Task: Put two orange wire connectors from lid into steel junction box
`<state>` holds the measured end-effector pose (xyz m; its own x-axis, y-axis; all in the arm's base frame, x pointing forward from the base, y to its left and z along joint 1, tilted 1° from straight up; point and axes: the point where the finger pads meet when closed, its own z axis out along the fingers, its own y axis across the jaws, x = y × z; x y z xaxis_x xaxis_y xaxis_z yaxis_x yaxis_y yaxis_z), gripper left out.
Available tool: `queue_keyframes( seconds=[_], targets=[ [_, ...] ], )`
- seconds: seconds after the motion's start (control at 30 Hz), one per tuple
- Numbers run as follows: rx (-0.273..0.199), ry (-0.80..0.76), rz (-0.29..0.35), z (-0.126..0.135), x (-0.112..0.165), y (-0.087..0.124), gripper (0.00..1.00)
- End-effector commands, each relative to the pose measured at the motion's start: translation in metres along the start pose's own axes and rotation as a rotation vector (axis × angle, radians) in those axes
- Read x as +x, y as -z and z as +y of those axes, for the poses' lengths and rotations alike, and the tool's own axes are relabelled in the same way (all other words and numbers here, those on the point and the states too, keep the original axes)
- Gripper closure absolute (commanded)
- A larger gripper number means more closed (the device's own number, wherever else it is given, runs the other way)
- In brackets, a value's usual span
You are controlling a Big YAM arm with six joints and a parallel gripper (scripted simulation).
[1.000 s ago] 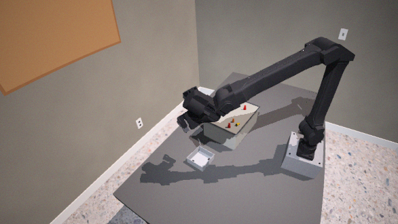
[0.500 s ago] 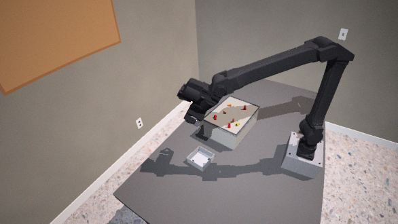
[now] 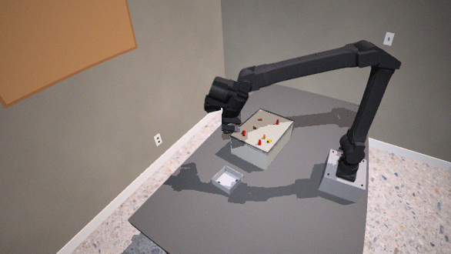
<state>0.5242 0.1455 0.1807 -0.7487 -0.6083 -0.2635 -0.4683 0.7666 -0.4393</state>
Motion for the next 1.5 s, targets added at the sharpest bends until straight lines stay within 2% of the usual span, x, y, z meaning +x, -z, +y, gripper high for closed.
queue_keyframes(
  seconds=[0.0, 0.1, 0.17, 0.23, 0.3, 0.37, 0.43, 0.5, 0.57, 0.63, 0.73, 0.83, 0.97, 1.13, 1.47],
  targets=[
    [-0.009, 0.122, -0.027, -0.034, -0.015, 0.030, 0.00],
    [-0.048, 0.198, -0.003, -0.039, -0.007, 0.032, 0.00],
    [-0.048, 0.198, -0.003, -0.039, -0.007, 0.032, 0.00],
    [-0.120, 0.320, 0.032, -0.046, 0.008, 0.033, 0.00],
    [-0.128, 0.330, 0.037, -0.046, 0.009, 0.031, 0.00],
    [-0.195, 0.430, 0.055, -0.052, 0.022, 0.035, 0.00],
    [-0.203, 0.441, 0.057, -0.053, 0.023, 0.036, 0.00],
    [-0.268, 0.530, 0.062, -0.059, 0.035, 0.042, 0.00],
    [-0.270, 0.534, 0.061, -0.060, 0.035, 0.043, 0.00],
    [-0.329, 0.611, 0.058, -0.065, 0.046, 0.051, 0.00],
    [-0.329, 0.610, 0.057, -0.065, 0.046, 0.051, 0.00],
    [-0.404, 0.698, 0.047, -0.070, 0.058, 0.059, 0.00],
    [-0.465, 0.768, 0.029, -0.075, 0.068, 0.068, 0.00],
    [-0.493, 0.798, 0.018, -0.077, 0.073, 0.072, 0.00],
    [-0.498, 0.813, 0.016, -0.072, 0.070, 0.073, 0.00]
  ],
)
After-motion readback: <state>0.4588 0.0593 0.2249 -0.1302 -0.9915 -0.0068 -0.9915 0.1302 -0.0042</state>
